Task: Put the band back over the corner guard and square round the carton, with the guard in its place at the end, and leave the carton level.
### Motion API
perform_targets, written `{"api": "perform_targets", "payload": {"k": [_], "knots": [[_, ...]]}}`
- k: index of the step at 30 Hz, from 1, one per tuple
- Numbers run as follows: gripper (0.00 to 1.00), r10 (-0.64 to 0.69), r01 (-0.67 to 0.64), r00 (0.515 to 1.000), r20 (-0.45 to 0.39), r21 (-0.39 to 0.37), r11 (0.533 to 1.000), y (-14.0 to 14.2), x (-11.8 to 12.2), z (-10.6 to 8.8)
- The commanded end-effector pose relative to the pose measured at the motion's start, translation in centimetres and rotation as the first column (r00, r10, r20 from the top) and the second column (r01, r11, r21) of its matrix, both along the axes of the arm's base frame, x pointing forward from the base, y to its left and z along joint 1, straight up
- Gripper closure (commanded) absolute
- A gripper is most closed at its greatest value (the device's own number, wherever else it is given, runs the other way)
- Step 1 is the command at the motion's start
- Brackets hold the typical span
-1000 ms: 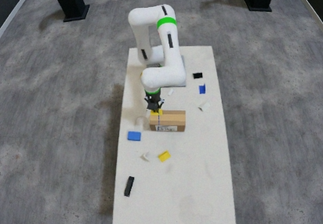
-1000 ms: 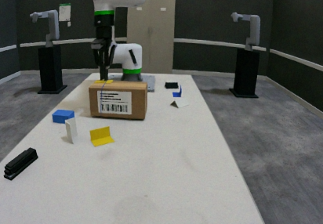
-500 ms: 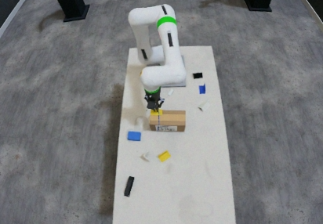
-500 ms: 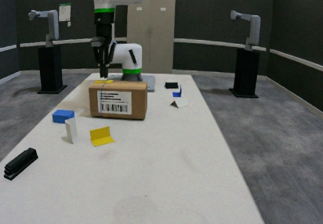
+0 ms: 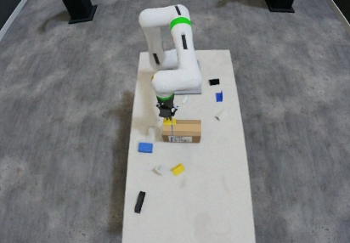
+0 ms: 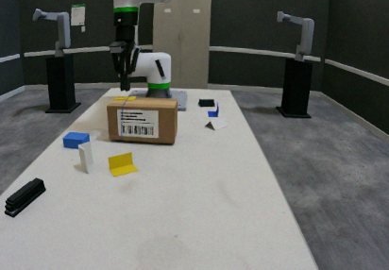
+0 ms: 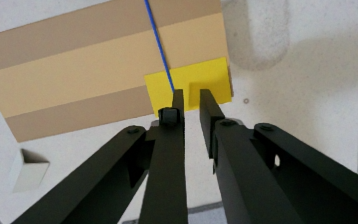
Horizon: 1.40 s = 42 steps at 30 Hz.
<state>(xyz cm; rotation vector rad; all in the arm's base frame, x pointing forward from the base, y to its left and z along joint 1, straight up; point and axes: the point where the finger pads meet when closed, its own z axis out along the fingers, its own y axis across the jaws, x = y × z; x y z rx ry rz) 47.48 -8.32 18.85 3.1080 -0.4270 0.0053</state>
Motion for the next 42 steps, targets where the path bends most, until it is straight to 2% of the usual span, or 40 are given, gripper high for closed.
{"api": "perform_targets", "payload": {"k": [1, 29, 31, 33, 37, 42], "knots": [[0.82, 0.000, 0.000, 1.000, 0.002, -0.001, 1.000, 0.0, 0.0, 0.3], [0.82, 0.003, -0.003, 1.000, 0.002, -0.001, 1.000, 0.0, 0.2, 0.6], [0.82, 0.055, -0.055, 0.998, 0.002, -0.001, 0.998, 0.3, 2.0, 0.7], [0.82, 0.055, -0.055, 0.998, 0.002, -0.001, 0.998, 0.3, 2.0, 0.7], [0.82, 0.242, -0.242, 0.970, 0.001, -0.002, 0.970, 1.2, 8.4, 0.1], [0.82, 0.261, -0.261, 0.965, 0.001, -0.002, 0.965, 1.3, 9.1, 0.0]]}}
